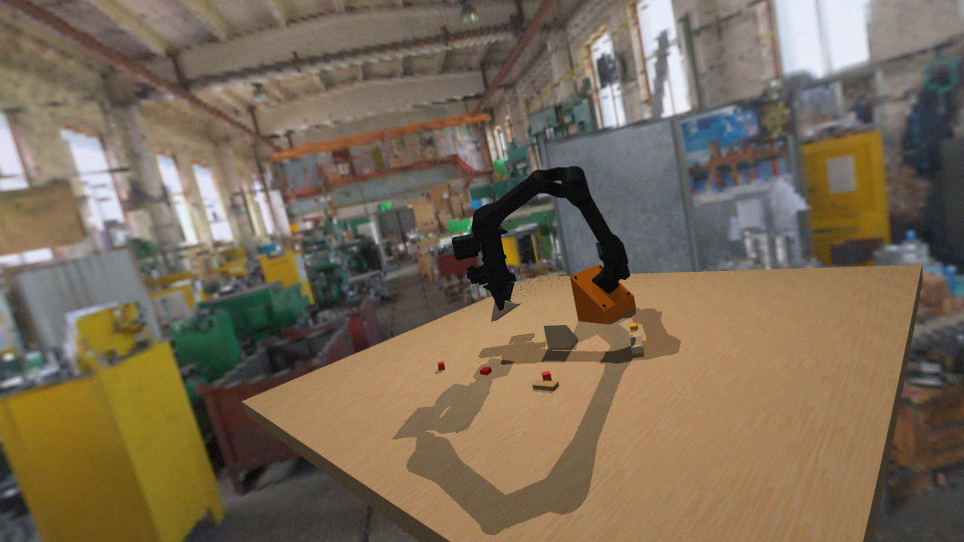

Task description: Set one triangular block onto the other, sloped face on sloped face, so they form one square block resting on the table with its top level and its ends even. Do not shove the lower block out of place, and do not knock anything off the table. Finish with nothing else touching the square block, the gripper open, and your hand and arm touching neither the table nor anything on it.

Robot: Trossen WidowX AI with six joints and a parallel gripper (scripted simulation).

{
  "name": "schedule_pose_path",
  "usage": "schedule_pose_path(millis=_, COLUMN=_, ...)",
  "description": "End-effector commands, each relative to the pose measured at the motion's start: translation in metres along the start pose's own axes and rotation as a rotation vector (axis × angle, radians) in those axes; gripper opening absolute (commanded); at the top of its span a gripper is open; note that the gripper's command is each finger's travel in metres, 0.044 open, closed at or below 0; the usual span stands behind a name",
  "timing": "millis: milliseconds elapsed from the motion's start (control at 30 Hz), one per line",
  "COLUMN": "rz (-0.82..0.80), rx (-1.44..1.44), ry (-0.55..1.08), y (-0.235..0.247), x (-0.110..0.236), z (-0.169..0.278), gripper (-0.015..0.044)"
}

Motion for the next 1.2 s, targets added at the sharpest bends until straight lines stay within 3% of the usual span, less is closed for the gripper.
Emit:
schedule_pose_path(millis=0, rz=-0.013, rx=-0.131, ry=-0.024, y=0.0018, x=0.0031, z=-0.0002, gripper=0.0000)
schedule_pose_path(millis=1167, rz=-0.134, rx=-1.273, ry=-0.068, y=0.0009, x=0.0038, z=0.0063, gripper=0.0000)
Point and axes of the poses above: the point midway between the two fingers, 35 mm back from their tips, its own x axis back along the fingers, its own y axis across the jaws, z = x × y, the point moved 1 cm from there along x, back along the fingers, and after that the axes turned 12 degrees about x, right-handed, at the moved point
